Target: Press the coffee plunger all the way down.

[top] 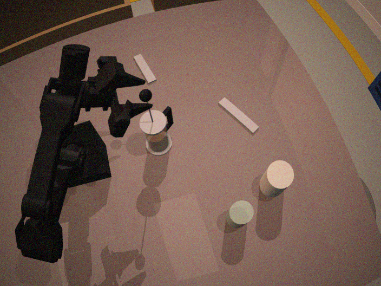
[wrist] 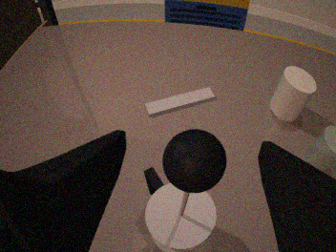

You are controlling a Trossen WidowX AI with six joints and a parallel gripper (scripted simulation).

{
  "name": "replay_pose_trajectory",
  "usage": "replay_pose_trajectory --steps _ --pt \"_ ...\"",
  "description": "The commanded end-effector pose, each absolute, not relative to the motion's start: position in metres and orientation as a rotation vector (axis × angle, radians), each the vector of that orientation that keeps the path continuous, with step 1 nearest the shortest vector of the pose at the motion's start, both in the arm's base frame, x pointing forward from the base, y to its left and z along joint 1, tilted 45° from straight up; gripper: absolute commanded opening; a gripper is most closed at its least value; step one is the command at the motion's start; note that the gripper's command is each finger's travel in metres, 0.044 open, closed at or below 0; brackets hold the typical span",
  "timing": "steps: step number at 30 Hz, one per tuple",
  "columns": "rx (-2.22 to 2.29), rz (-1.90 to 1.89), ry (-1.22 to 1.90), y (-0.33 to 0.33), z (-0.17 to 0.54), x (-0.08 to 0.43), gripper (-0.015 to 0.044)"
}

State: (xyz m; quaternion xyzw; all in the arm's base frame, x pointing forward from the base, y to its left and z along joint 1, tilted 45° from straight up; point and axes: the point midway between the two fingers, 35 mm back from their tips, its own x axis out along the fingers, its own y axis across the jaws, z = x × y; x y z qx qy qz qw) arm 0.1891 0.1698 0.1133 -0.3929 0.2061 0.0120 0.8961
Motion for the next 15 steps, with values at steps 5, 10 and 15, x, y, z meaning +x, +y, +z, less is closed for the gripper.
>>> replay_pose_trajectory --steps 5,10,15 --pt "-0.814 0.027 0.428 0.1686 0.113 0.189 0.0125" --pt "-0.814 0.027 0.428 0.1686 0.113 0.189 0.0118" --pt "-0.814 0.027 0.428 0.1685 0.1128 0.1891 0.0118"
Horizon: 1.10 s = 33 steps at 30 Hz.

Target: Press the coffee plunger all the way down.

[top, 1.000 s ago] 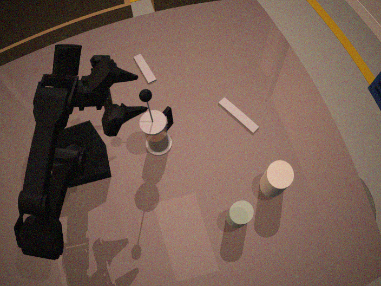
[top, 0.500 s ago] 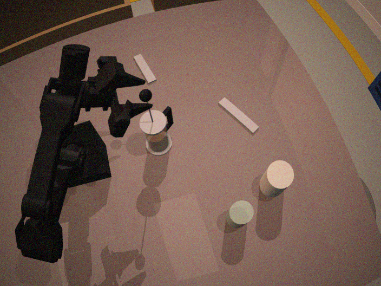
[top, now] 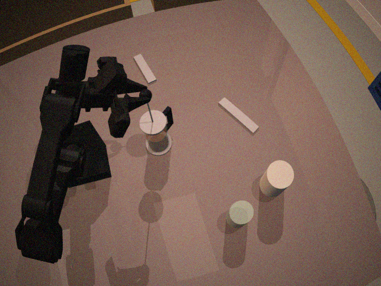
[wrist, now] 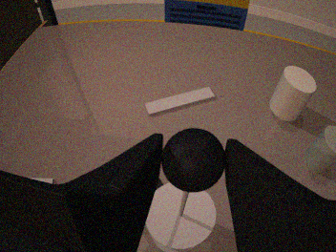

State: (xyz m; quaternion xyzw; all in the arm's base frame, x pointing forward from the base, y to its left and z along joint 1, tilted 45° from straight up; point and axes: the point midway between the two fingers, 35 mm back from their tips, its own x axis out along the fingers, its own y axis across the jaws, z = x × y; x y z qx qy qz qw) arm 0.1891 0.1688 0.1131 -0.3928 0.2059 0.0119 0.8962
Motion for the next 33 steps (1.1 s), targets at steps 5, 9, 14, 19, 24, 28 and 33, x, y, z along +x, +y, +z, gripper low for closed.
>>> replay_pose_trajectory --steps 5,9,14,19,24,28,33 --pt "-0.813 0.028 0.431 0.166 0.108 0.191 0.0118" --pt "-0.812 0.028 0.434 0.163 0.103 0.192 0.0118" --pt "-0.812 0.028 0.438 0.159 0.096 0.195 0.0118" --pt "-0.811 0.028 0.441 0.155 0.089 0.197 0.0118" --pt "-0.81 0.029 0.443 0.151 0.082 0.199 0.0118" --pt "-0.81 0.029 0.445 0.148 0.077 0.201 0.0118" --pt "-0.809 0.03 0.446 0.143 0.07 0.203 0.0118"
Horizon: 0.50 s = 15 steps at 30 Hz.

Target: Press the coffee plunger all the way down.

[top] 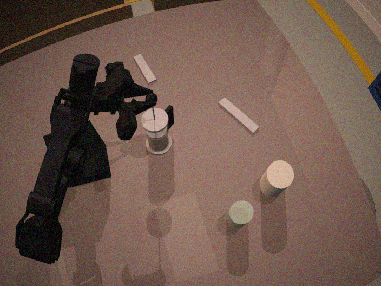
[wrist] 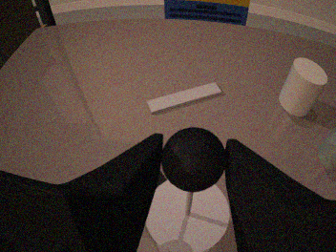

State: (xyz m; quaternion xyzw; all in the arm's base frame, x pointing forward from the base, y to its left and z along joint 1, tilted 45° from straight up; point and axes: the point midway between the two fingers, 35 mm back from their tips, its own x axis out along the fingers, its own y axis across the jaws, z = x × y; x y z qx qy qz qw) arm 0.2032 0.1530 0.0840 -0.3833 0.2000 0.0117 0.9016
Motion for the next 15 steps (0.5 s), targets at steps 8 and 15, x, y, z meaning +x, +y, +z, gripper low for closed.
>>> replay_pose_trajectory --steps 8,15 --pt "-0.809 0.031 0.445 0.136 0.06 0.206 0.0118" --pt "-0.81 0.031 0.443 0.128 0.051 0.209 0.0118"
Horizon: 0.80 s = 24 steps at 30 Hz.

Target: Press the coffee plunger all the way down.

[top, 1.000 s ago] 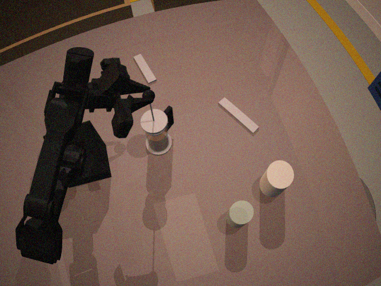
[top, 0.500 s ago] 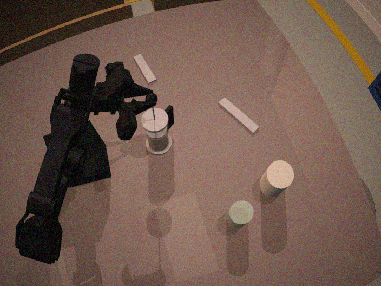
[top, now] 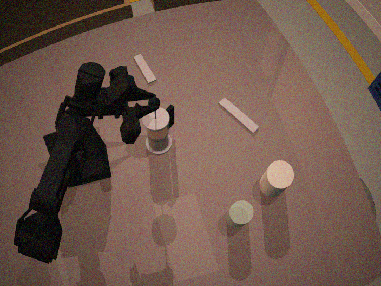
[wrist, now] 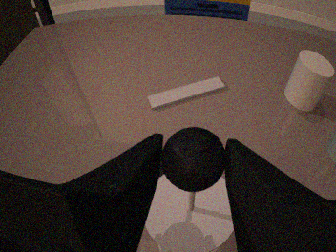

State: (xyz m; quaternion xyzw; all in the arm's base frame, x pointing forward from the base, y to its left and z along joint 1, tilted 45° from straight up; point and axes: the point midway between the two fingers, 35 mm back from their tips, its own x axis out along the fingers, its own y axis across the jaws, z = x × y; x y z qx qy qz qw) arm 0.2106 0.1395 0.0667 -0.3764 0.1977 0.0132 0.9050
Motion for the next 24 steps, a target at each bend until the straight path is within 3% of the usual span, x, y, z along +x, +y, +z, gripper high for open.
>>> replay_pose_trajectory --steps 1,24 --pt "-0.81 0.031 0.442 0.127 0.05 0.21 0.0118" --pt "-0.815 0.028 0.425 0.113 0.037 0.226 0.0118"
